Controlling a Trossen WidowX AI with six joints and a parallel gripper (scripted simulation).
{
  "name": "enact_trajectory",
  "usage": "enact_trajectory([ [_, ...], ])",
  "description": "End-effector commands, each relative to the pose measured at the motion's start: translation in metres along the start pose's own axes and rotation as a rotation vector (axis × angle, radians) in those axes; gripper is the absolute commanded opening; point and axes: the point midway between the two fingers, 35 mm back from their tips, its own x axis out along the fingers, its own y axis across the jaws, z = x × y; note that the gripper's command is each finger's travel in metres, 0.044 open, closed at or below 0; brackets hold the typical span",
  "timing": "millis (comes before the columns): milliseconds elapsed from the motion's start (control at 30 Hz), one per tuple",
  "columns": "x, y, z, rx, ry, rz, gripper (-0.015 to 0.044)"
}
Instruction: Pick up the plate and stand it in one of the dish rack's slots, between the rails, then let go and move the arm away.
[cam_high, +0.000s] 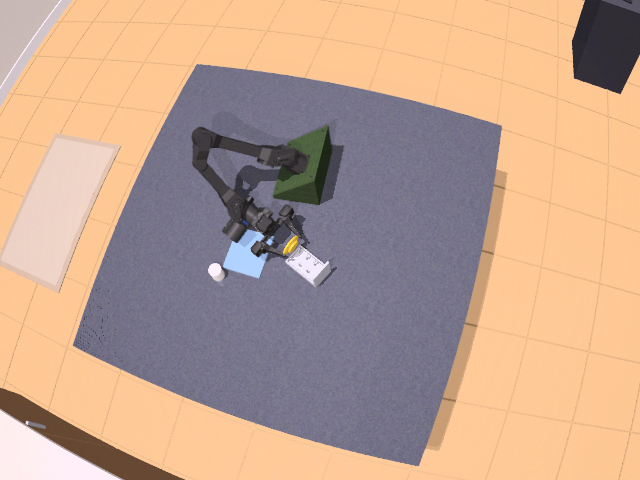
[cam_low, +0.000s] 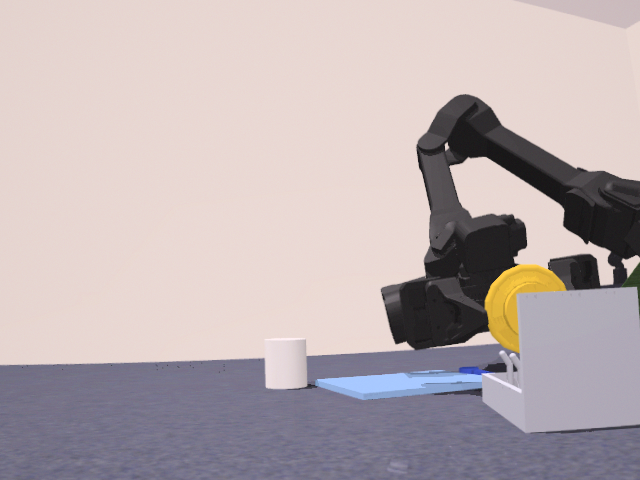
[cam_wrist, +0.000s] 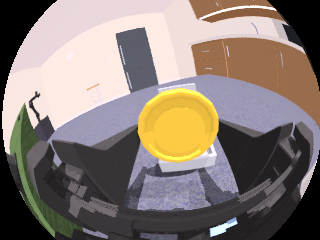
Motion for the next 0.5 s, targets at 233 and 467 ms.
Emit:
enact_trajectory([
  [233,-0.0051,0.0008,0.0011,-0.105,-0.047,-0.053,0.0000],
  [467,0.0041,-0.0011,0.0019,-0.103,-0.041,-0.052,0.0000],
])
